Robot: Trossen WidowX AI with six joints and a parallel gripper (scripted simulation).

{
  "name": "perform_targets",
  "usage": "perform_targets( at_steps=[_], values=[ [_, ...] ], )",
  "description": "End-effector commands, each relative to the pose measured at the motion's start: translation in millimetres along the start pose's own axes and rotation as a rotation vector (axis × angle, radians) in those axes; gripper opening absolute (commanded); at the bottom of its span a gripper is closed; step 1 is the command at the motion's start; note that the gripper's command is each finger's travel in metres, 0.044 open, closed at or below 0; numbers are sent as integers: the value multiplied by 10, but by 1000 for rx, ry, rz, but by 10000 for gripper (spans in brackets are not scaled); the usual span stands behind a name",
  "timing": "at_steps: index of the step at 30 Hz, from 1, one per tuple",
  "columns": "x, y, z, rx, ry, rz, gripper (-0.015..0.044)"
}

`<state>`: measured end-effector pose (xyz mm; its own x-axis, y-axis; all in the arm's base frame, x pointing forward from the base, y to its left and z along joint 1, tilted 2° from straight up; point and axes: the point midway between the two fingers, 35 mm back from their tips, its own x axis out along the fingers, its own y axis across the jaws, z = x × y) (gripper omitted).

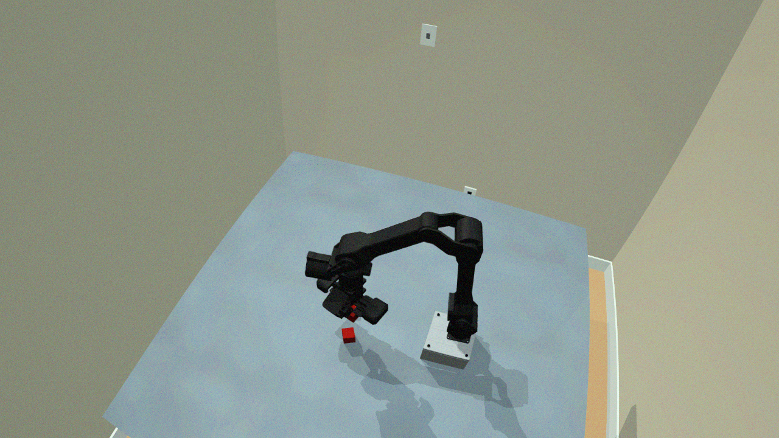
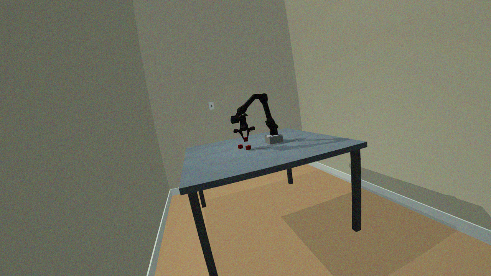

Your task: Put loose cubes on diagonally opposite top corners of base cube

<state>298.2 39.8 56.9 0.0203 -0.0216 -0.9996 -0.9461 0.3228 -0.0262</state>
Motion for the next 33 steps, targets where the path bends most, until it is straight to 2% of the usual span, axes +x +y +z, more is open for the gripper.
perform_targets(
  at_steps=[1, 16, 27, 33],
  values=[
    [45, 79, 97, -7, -1, 5, 105],
    [68, 124, 160, -15, -2, 5, 105],
    [319, 126, 159, -15, -1, 5, 105],
    [335, 126, 158, -15, -1, 5, 105]
  ],
)
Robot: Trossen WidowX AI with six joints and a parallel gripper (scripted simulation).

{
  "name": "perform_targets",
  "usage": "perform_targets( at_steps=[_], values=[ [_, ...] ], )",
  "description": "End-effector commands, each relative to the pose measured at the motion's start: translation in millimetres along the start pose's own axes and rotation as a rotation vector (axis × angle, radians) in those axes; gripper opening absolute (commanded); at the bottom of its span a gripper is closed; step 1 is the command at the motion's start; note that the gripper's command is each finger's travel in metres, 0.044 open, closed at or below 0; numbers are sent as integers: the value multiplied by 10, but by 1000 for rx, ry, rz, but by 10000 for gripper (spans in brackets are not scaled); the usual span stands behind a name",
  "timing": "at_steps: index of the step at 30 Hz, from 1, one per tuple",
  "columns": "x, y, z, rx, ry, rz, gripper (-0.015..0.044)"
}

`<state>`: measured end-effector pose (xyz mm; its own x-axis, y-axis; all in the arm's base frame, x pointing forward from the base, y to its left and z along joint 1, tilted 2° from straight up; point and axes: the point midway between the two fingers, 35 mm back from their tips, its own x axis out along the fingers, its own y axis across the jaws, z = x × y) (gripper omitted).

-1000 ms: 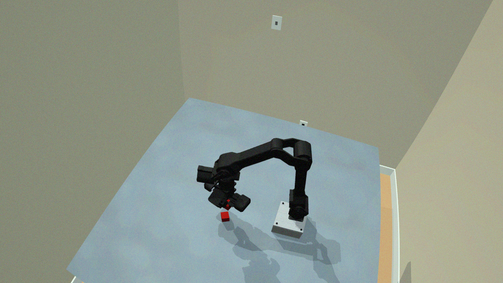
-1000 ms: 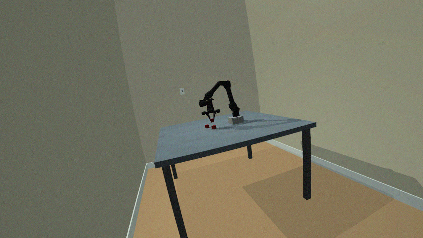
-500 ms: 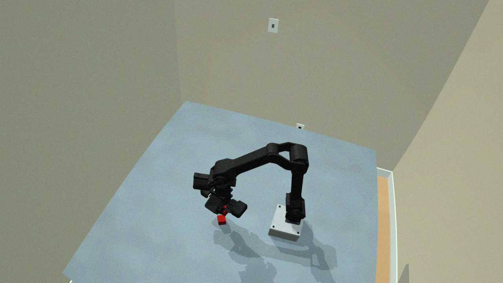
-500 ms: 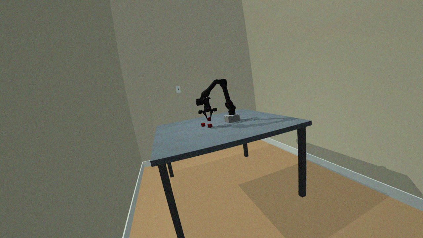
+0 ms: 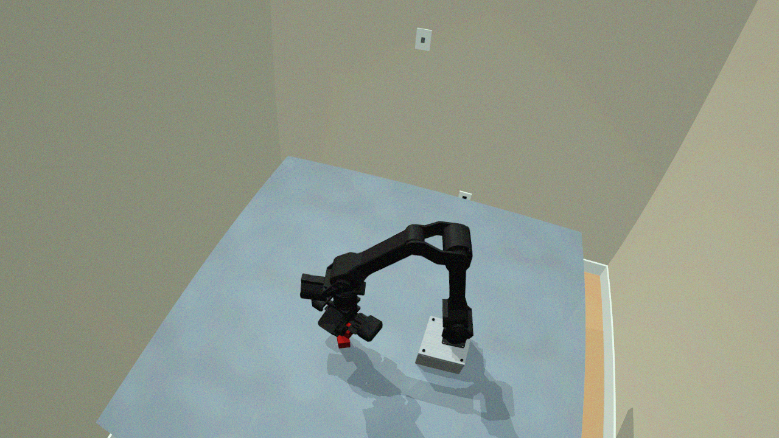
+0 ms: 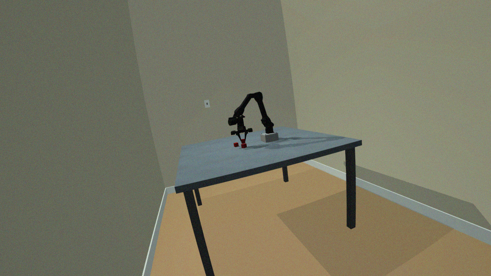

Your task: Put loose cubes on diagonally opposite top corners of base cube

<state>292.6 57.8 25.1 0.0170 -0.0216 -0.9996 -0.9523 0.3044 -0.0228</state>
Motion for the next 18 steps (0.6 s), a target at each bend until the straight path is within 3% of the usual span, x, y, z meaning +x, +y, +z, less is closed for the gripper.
perform_targets(
  at_steps=[1, 18],
  values=[
    [22, 6, 2, 5, -2, 2, 105],
    [37, 7, 1, 5, -2, 2, 105]
  ],
)
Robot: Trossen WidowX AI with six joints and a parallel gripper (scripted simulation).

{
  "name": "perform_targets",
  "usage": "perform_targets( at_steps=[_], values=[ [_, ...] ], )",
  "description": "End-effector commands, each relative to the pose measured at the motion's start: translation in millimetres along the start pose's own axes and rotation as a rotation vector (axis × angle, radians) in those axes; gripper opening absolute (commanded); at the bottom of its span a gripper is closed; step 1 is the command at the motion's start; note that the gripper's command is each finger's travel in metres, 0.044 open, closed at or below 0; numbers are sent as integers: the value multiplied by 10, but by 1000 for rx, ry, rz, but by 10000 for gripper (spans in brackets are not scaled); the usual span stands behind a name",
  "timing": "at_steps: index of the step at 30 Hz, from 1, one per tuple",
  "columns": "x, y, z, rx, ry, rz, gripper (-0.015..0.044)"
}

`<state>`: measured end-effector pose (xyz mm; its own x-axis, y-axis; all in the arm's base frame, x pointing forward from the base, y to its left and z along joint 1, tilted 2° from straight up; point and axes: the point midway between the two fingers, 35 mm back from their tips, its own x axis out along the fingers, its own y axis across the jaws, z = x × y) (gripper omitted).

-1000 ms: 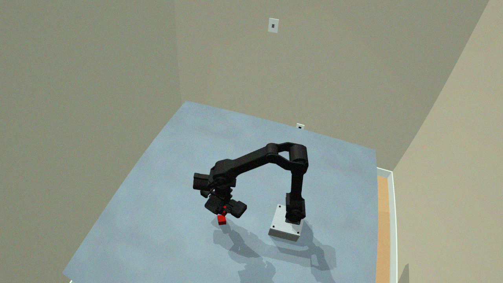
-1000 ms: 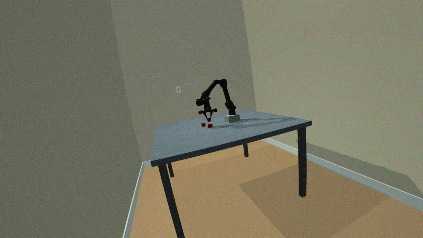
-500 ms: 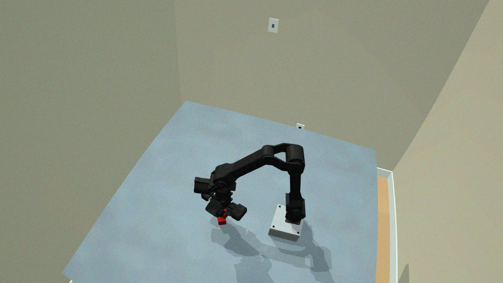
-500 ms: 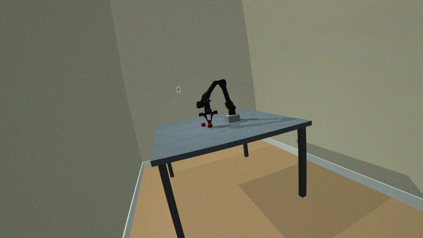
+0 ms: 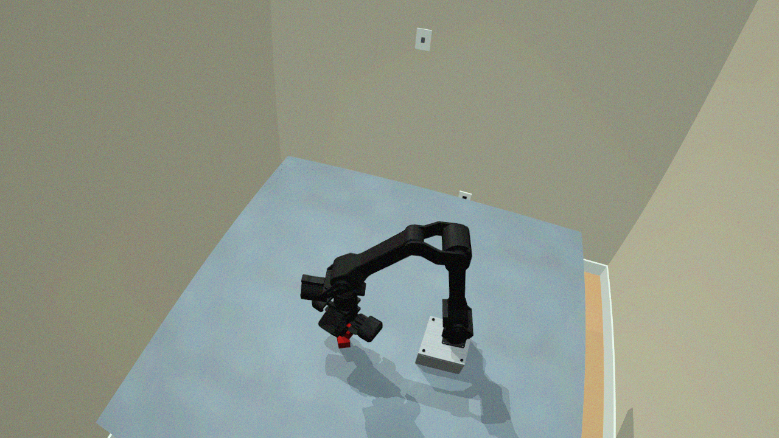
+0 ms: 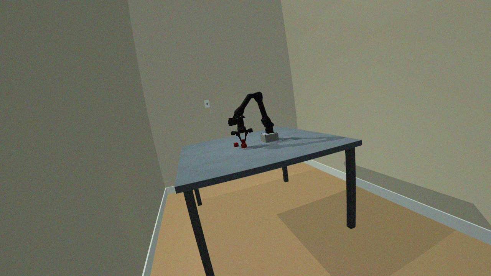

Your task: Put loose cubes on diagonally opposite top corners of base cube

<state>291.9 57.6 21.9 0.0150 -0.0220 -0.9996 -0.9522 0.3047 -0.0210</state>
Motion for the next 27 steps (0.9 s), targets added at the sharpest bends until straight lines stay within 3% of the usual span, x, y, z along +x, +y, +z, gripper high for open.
perform_targets(
  at_steps=[1, 2, 6, 27],
  values=[
    [5, 0, 5, 5, -4, 0, 105],
    [5, 0, 5, 5, -4, 0, 105],
    [5, 0, 5, 5, -4, 0, 205],
    [-221, -1, 0, 0, 0, 0, 205]
  ],
)
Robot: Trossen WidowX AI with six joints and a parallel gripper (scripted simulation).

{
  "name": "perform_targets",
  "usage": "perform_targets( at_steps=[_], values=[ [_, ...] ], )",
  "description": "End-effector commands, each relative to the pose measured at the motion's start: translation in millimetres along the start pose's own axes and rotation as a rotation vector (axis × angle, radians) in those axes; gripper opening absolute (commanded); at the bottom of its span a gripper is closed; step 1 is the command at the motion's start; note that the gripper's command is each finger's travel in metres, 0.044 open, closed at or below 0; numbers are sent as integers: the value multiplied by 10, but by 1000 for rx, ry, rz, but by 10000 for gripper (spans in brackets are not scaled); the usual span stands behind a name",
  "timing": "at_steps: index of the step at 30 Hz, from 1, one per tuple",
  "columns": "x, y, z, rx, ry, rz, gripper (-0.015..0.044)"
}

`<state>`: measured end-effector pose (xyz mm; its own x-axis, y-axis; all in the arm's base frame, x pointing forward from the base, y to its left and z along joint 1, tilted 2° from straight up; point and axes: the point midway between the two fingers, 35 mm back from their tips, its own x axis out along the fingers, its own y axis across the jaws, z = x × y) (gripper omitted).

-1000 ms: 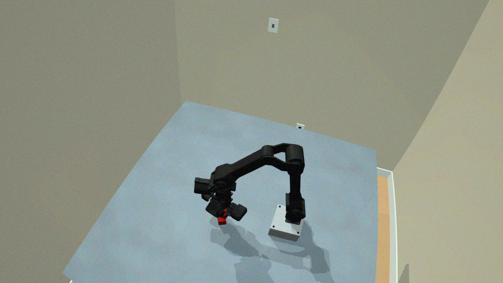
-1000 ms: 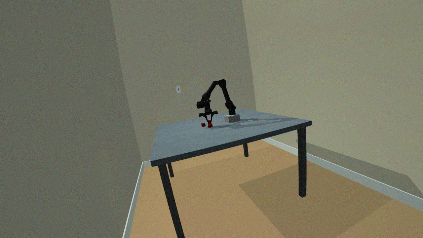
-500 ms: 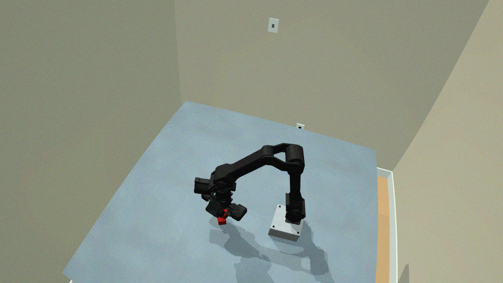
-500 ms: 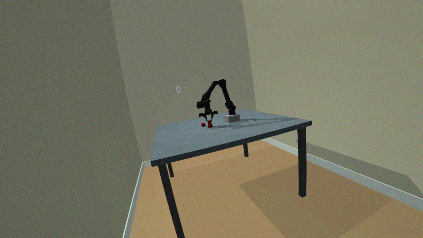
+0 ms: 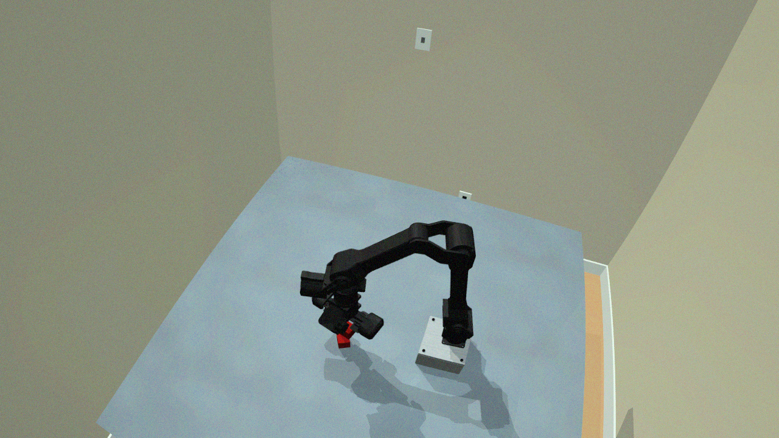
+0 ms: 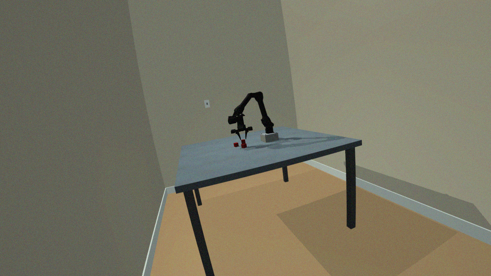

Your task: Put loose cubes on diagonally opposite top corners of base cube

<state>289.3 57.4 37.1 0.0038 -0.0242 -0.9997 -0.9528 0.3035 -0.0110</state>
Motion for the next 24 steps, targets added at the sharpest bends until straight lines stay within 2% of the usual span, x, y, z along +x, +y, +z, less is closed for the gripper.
perform_targets(
  at_steps=[1, 13, 14, 16, 24],
  values=[
    [-81, -21, 11, 2, -6, -10, 205],
    [-153, -20, 11, 2, -6, -10, 205],
    [-126, -12, 2, 10, -3, -5, 231],
    [-142, -39, -15, 91, -5, -7, 265],
    [-238, -203, -130, 587, -21, -14, 265]
  ],
)
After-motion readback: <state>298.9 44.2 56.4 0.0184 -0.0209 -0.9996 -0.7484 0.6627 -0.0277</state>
